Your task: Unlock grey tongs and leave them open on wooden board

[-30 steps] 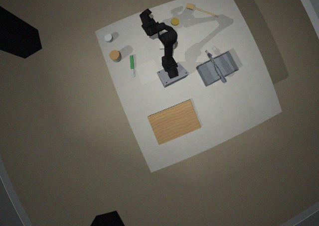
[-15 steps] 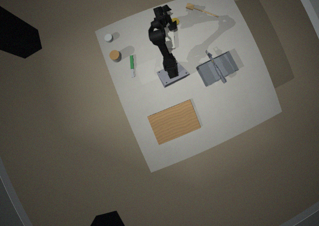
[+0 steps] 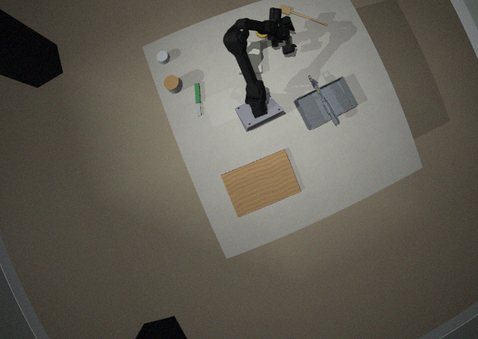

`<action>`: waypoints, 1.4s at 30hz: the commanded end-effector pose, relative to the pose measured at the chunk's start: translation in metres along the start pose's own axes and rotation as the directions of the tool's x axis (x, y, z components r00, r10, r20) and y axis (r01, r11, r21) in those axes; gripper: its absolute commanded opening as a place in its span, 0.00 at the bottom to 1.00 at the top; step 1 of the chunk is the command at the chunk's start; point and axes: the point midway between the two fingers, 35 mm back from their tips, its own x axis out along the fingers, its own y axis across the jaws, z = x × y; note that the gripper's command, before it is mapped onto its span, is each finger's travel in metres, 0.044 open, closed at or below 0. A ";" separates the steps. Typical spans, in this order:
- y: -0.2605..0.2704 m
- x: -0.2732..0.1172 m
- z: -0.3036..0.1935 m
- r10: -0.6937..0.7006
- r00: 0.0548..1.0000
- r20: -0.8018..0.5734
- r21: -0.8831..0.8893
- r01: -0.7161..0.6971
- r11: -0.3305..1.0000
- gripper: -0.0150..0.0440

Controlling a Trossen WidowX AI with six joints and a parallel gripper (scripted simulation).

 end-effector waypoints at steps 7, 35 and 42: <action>0.125 0.057 -0.105 0.413 0.903 0.121 0.124 -0.426 0.896 1.00; 0.365 0.002 -0.187 0.229 0.647 0.727 0.562 -0.753 0.344 1.00; 0.372 0.001 -0.188 0.228 0.646 0.729 0.561 -0.754 0.342 1.00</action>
